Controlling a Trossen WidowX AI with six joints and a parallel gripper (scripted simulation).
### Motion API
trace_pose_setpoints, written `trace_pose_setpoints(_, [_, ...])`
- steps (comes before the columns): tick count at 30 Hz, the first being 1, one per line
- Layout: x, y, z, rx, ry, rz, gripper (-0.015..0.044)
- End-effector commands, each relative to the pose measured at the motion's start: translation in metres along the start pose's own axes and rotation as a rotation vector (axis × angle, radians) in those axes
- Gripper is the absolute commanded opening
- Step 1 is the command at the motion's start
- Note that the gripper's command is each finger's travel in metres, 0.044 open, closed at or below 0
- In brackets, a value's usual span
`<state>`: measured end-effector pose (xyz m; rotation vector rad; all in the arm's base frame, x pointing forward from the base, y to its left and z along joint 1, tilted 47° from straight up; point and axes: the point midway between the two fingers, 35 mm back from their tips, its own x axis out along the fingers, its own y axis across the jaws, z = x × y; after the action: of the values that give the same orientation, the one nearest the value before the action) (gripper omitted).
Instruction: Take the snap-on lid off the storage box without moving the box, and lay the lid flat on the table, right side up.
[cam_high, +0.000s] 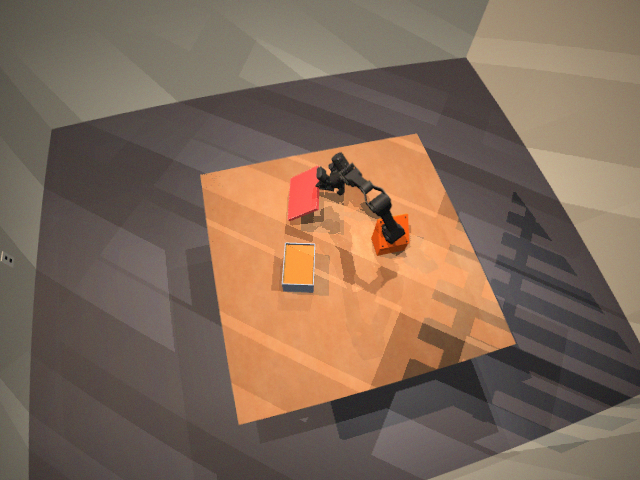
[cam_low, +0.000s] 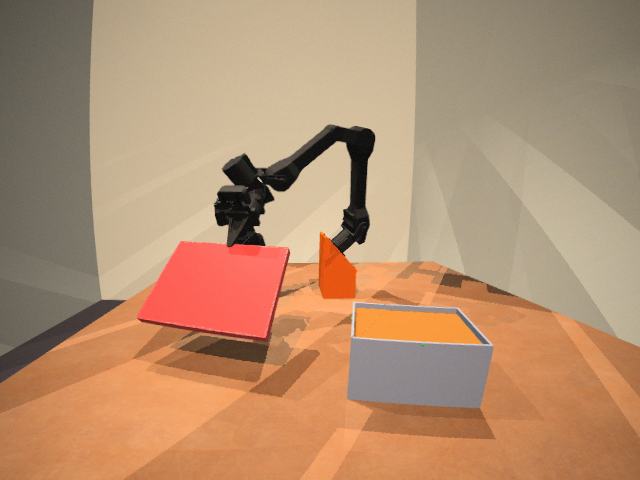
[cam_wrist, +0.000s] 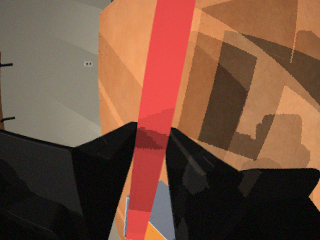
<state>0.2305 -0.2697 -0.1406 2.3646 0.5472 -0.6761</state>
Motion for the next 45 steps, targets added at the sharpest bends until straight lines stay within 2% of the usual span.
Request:
trace_pose_setpoints(1, [0.002, -0.004, -0.001, 0.01, 0.005, 0.0, 0.0])
trace_pose_setpoints(45, [0.025, -0.031, -0.002, 0.011, 0.006, 0.0, 0.0])
